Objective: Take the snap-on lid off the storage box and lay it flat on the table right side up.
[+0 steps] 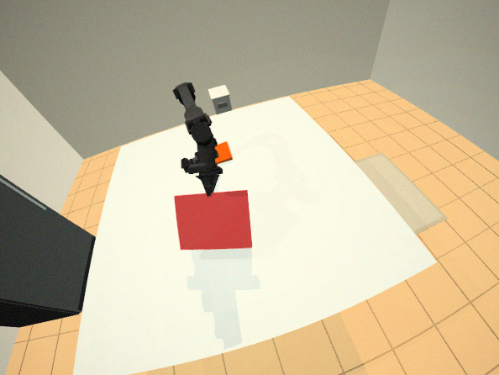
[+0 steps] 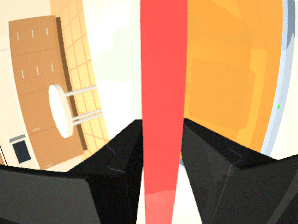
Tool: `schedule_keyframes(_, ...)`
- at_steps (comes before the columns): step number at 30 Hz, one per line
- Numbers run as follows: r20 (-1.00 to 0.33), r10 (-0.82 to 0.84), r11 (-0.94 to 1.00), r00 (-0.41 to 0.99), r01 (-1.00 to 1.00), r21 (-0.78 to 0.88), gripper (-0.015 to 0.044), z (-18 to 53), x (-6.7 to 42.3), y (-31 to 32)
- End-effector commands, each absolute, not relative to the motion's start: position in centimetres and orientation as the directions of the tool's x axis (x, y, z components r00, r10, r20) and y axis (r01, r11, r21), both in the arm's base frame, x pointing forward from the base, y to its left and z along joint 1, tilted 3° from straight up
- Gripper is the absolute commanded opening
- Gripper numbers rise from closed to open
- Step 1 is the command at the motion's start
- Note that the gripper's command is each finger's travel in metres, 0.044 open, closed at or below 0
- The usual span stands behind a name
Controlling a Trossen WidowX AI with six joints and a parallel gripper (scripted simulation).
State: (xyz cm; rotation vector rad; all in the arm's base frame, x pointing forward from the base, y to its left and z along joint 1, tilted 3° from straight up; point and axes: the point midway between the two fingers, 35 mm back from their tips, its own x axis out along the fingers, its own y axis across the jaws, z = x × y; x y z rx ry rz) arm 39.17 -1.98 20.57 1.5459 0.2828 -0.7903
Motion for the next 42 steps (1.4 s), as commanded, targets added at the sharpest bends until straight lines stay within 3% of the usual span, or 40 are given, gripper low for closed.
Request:
schedule_keyframes(1, -0.618, -0.271, -0.154, 0.738, 0.6, 0.785, 0.0, 21.6, 39.6, -2.0)
schedule_keyframes(42, -0.618, -0.271, -0.154, 0.738, 0.6, 0.785, 0.0, 25.8, 39.3, -2.0)
